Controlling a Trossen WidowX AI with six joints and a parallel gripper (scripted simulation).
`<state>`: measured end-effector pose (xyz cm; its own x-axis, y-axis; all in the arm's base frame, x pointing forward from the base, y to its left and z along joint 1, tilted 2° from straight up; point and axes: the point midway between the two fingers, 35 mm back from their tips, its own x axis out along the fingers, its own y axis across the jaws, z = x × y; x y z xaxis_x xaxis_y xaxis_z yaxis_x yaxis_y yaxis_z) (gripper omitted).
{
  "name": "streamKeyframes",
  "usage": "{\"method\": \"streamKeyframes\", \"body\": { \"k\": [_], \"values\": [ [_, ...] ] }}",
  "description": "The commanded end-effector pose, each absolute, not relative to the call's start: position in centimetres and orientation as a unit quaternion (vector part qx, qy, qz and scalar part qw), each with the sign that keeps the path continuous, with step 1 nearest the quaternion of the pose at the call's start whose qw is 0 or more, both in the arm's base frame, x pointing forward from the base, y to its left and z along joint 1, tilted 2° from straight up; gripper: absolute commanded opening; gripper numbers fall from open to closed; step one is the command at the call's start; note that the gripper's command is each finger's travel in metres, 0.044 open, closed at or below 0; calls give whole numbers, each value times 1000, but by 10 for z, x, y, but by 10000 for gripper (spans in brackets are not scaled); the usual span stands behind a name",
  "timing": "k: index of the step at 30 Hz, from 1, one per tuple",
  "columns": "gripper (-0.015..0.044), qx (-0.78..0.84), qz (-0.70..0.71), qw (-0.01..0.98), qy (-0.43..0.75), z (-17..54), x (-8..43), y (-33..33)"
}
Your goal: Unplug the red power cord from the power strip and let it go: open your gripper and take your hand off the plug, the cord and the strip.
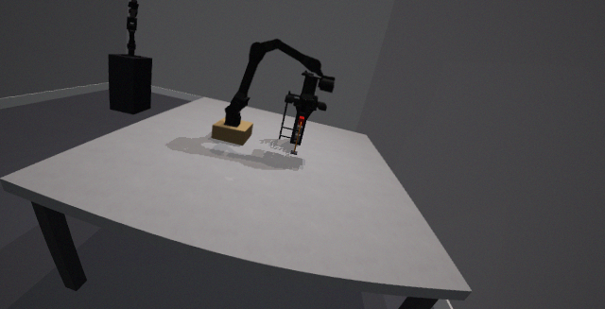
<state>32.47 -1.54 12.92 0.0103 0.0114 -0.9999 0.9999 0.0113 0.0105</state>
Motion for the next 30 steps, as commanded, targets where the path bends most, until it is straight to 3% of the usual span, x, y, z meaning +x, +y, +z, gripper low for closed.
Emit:
{"method": "streamKeyframes", "body": {
  "k": [1, 30],
  "values": [
    [160, 509, -501, 492, 499, 129, 325, -12],
    [160, 509, -500, 491, 500, 130, 326, 28]
  ]
}}
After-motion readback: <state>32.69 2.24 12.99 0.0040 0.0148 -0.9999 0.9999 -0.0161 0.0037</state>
